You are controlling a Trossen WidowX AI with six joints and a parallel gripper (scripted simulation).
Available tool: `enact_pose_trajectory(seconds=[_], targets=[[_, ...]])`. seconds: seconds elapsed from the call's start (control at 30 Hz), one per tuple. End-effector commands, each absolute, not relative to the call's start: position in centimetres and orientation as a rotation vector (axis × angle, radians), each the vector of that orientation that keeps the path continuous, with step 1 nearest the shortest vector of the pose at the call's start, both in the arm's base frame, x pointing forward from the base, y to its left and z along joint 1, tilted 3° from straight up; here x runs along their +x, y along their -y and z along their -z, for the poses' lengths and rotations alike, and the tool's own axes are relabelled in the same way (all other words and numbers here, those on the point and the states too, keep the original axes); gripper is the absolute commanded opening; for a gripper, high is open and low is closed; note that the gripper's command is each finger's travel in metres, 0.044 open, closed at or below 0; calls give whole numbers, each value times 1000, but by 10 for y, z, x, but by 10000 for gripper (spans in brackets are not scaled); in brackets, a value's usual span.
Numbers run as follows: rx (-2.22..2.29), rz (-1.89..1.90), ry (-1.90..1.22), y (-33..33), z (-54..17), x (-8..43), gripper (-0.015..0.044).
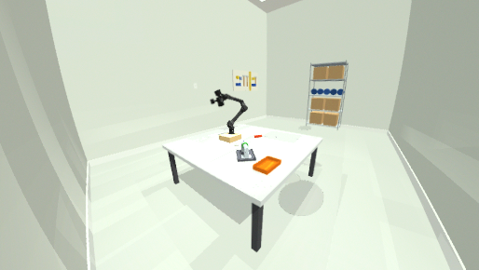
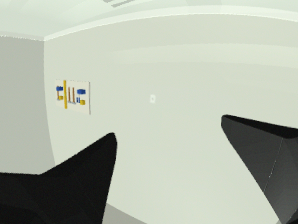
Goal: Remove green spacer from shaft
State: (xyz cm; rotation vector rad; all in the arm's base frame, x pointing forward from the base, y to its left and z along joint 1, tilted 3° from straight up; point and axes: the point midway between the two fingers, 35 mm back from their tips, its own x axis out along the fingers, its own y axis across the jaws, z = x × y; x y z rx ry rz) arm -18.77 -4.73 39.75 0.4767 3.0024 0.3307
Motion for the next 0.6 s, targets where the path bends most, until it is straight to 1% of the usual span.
enact_pose_trajectory(seconds=[0.0, 0.03, 0.33, 0.43, 0.57], targets=[[468, -331, -3003, 49, -397, -188, 426], [442, -333, -3003, 53, -394, -189, 440], [-17, -354, -3005, 136, -359, -185, 440], [-278, -367, -2983, 182, -340, -169, 440], [-620, -388, -2917, 237, -313, -133, 440]])
